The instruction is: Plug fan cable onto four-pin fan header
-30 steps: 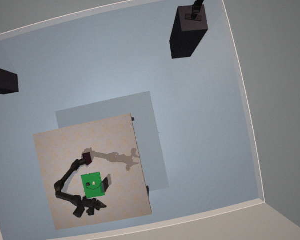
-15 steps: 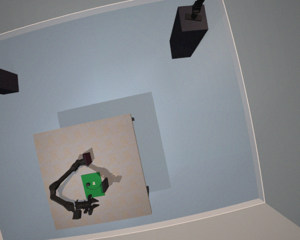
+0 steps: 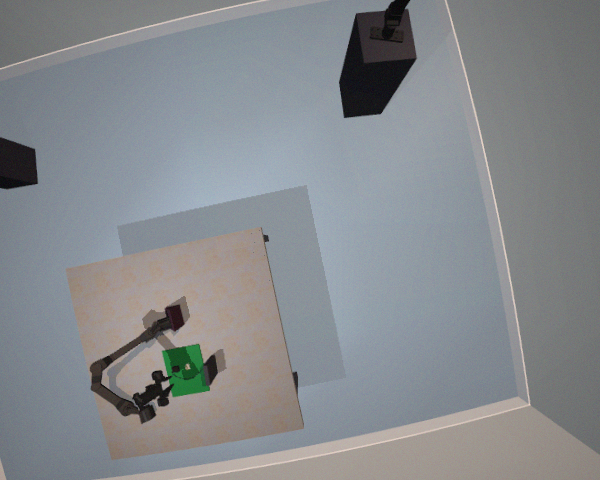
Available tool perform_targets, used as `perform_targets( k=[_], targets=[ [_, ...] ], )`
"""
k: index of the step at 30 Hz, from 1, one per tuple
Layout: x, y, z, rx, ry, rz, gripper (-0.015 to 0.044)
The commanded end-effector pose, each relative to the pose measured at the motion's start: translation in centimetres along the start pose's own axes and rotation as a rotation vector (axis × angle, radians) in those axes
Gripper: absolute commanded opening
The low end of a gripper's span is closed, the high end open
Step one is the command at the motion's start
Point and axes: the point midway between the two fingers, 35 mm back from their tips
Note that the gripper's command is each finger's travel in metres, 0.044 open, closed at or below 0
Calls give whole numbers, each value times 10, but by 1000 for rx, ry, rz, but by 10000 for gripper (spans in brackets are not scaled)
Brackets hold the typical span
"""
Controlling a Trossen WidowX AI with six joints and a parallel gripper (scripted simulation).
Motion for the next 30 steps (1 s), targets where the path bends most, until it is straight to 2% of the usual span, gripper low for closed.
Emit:
perform_targets(
  k=[1,7,12,30],
  targets=[
    [-4,32,-19,-122,-63,-76,210],
    [-6,33,-19,-122,-63,-76,210],
    [-34,42,-21,-123,-63,-77,210],
    [-56,49,-21,-123,-62,-78,210]
  ],
)
Point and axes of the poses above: the point midway between the two fingers, 35 mm back from their tips, its own x axis back along the fingers, its own z axis across the jaws, y = z × x, and after that the axes turned 8 degrees about -x, right-handed
